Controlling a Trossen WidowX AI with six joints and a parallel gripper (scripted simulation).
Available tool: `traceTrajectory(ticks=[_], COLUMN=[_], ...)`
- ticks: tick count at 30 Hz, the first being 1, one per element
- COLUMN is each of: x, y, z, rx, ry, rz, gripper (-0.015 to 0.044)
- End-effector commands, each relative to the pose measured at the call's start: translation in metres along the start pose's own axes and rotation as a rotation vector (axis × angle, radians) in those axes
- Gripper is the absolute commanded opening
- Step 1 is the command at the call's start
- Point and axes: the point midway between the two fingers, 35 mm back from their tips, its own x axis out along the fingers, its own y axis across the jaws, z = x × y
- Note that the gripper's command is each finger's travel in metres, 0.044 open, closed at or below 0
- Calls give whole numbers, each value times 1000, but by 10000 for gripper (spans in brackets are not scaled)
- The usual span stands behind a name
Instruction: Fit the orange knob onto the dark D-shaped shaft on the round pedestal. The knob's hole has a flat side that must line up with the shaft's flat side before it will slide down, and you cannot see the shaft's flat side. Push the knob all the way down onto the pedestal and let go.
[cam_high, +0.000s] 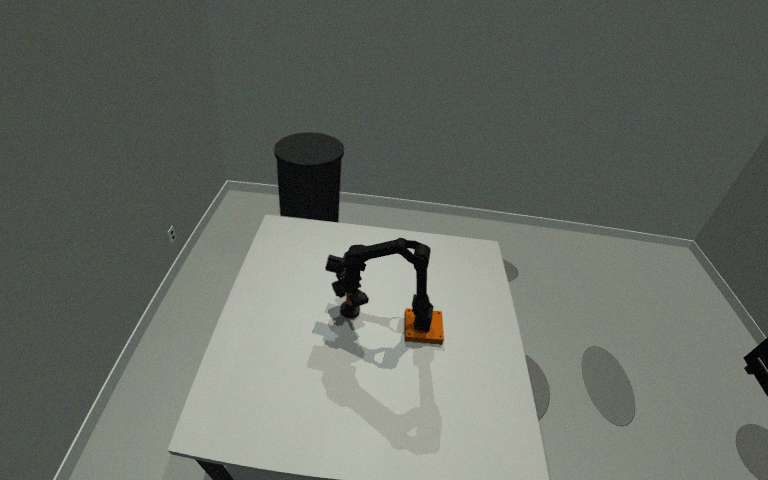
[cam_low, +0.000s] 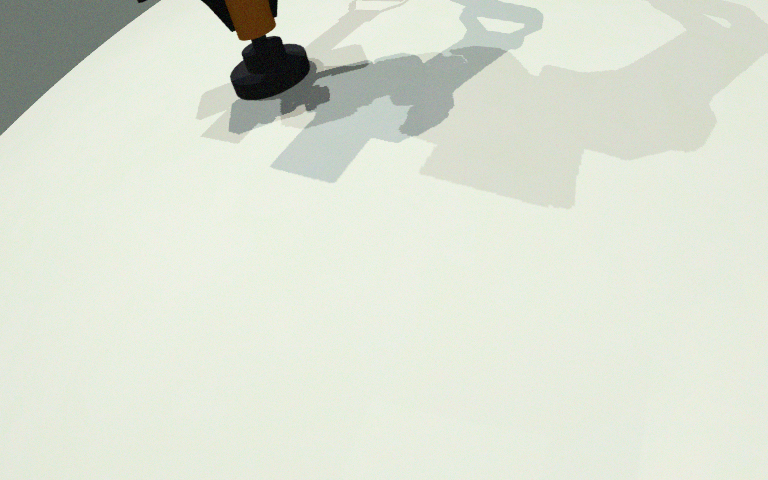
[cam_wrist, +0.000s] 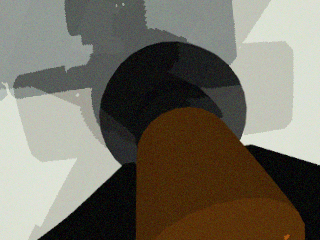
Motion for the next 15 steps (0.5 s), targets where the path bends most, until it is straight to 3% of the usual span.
traceTrajectory(ticks=[1,9,15], x=[1,-4,-5], y=[0,-1,-2], z=[1,1,2], rx=[-4,-13,-203], ry=[-1,-1,-1], rz=[0,0,0], gripper=[0,0,0])
